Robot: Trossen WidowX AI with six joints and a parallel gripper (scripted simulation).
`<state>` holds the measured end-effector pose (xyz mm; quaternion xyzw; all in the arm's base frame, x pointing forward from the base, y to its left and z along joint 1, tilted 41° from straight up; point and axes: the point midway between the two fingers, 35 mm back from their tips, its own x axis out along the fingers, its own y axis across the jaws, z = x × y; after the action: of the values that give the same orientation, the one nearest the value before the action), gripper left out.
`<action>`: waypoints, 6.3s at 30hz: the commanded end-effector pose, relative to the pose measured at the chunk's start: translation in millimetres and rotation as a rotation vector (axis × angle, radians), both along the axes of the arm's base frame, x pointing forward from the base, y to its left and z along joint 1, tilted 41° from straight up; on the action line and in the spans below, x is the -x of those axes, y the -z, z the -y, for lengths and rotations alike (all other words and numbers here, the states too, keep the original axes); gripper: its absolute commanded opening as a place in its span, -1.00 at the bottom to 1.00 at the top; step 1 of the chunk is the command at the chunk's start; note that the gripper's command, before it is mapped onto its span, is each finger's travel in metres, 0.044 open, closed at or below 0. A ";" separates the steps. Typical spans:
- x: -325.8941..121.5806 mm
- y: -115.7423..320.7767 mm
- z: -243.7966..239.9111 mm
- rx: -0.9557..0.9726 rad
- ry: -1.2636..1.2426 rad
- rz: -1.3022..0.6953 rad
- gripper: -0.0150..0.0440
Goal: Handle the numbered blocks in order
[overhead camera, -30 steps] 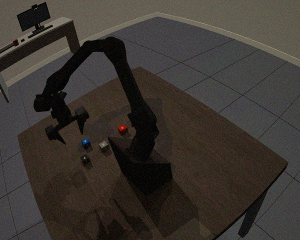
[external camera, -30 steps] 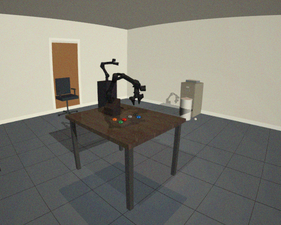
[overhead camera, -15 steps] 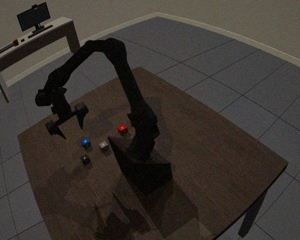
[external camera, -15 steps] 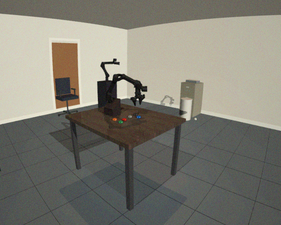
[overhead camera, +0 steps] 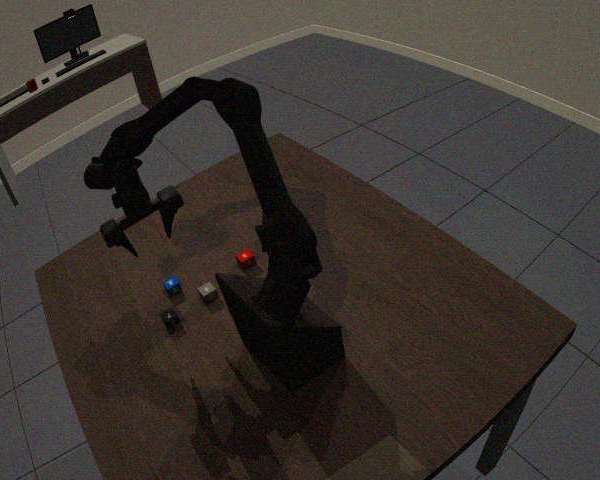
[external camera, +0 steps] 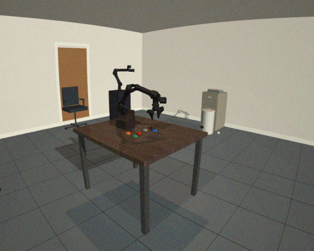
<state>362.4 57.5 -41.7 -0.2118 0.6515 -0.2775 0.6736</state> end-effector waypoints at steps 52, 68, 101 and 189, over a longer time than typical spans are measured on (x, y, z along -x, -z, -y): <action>41.7 -157.1 181.8 0.014 0.002 -0.002 0.86; 41.5 -164.4 189.6 0.018 -0.003 -0.008 0.86; 80.9 27.7 89.6 0.010 -0.003 -0.011 0.86; 82.2 57.1 116.1 0.012 -0.002 -0.011 -0.08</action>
<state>280.5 -58.2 -98.7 -0.2159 0.6527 -0.2804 0.6699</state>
